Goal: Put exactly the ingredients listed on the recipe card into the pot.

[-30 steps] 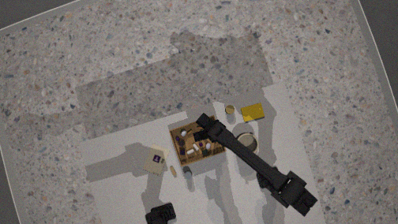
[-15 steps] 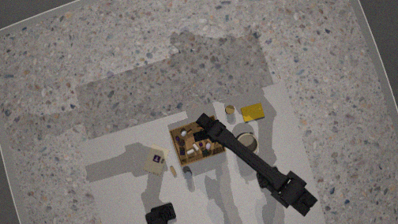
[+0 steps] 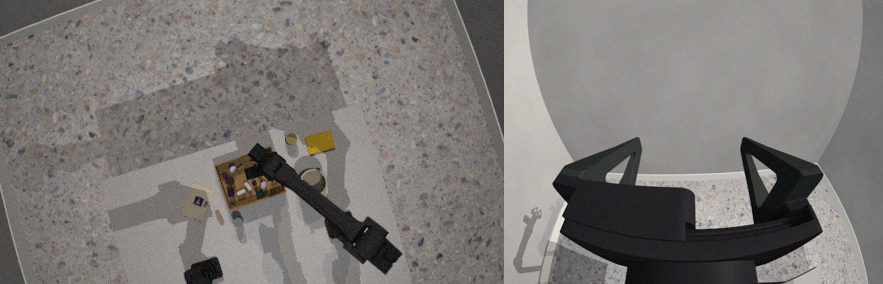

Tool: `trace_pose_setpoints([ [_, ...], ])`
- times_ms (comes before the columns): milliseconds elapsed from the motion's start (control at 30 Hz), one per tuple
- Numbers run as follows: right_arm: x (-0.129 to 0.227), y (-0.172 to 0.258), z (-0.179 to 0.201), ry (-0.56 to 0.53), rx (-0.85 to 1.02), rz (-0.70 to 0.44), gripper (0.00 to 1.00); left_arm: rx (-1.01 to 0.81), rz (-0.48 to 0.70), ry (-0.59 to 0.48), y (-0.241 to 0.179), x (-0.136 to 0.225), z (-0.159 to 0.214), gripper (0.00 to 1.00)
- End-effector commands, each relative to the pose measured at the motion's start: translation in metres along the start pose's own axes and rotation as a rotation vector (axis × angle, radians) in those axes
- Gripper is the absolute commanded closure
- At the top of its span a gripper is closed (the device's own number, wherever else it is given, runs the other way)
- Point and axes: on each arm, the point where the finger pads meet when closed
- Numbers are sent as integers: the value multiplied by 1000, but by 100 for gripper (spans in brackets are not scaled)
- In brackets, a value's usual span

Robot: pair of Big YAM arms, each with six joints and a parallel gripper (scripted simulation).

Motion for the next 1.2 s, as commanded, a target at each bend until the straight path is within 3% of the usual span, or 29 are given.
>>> trace_pose_setpoints([
  [0, 16, -17, -22, -39, 4, 37, 64, 17, -26, -53, 13, 9, -24, 0],
  [500, 11, -14, -20, -32, 4, 29, 64, 17, -26, -53, 13, 9, -24, 0],
  [1167, -26, -3, -10, -13, 4, 7, 64, 17, -26, -53, 13, 9, -24, 0],
])
Point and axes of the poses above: on each arm, the point where the finger pads meet when closed, its own x axis back along the fingers, its own y axis across the jaws, z = x × y, and after that the axes turned 8 degrees about -x, right-handed
